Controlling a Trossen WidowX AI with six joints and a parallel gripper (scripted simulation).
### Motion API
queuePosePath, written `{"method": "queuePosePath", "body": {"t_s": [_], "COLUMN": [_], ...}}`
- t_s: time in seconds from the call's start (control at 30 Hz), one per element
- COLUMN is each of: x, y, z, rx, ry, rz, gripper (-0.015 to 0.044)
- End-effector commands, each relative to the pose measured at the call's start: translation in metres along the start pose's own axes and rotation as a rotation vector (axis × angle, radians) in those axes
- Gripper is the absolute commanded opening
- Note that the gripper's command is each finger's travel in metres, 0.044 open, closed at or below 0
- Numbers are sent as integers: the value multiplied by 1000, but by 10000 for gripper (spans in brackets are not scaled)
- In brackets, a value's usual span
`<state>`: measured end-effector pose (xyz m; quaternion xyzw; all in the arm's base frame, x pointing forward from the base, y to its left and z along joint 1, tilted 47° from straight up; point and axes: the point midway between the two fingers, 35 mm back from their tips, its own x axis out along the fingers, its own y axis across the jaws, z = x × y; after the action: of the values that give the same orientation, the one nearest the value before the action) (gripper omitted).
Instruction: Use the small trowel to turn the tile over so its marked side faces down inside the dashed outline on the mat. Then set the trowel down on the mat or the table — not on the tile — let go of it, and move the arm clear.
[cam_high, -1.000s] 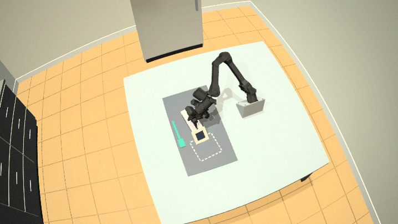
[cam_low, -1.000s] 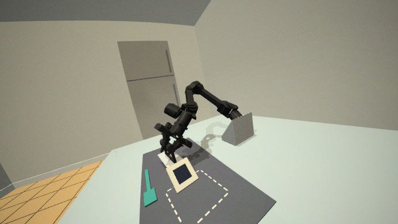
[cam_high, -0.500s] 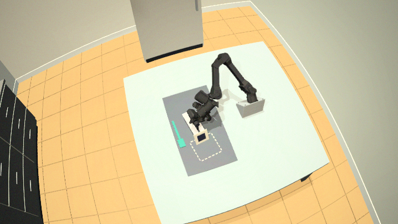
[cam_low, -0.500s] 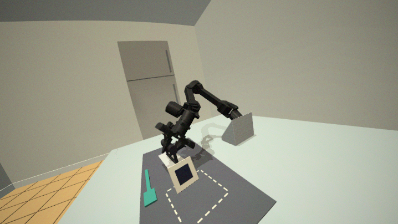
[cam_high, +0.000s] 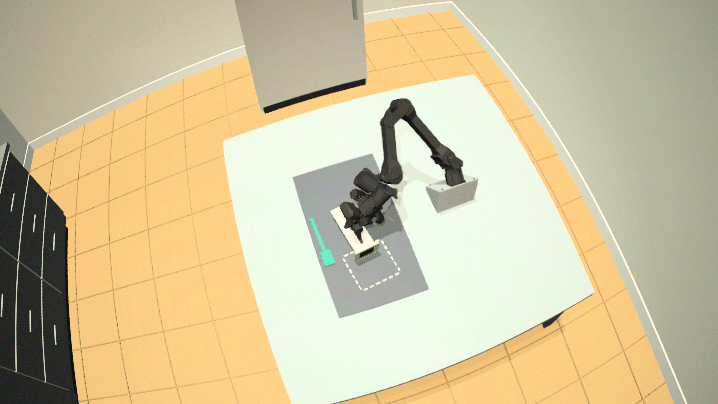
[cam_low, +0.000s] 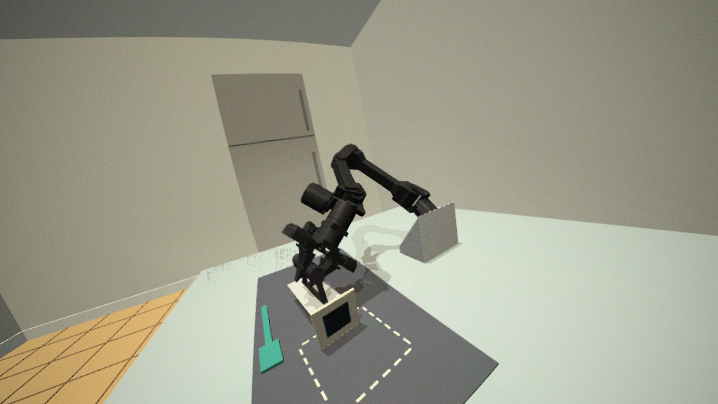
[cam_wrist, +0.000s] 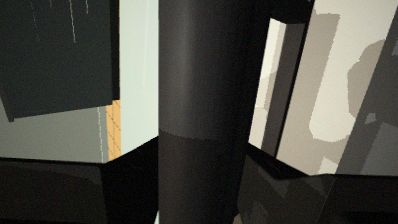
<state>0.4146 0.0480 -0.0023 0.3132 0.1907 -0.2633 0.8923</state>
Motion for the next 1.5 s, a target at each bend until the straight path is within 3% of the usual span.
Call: {"method": "queuePosePath", "body": {"t_s": [0.0, 0.8, 1.47], "x": [-2, 15, -20], "y": [6, -13, 27], "z": [-1, -30, 57], "rx": [7, 7, 6], "ry": [-4, -4, -5], "rz": [16, 16, 16], "gripper": [0, 0, 0]}}
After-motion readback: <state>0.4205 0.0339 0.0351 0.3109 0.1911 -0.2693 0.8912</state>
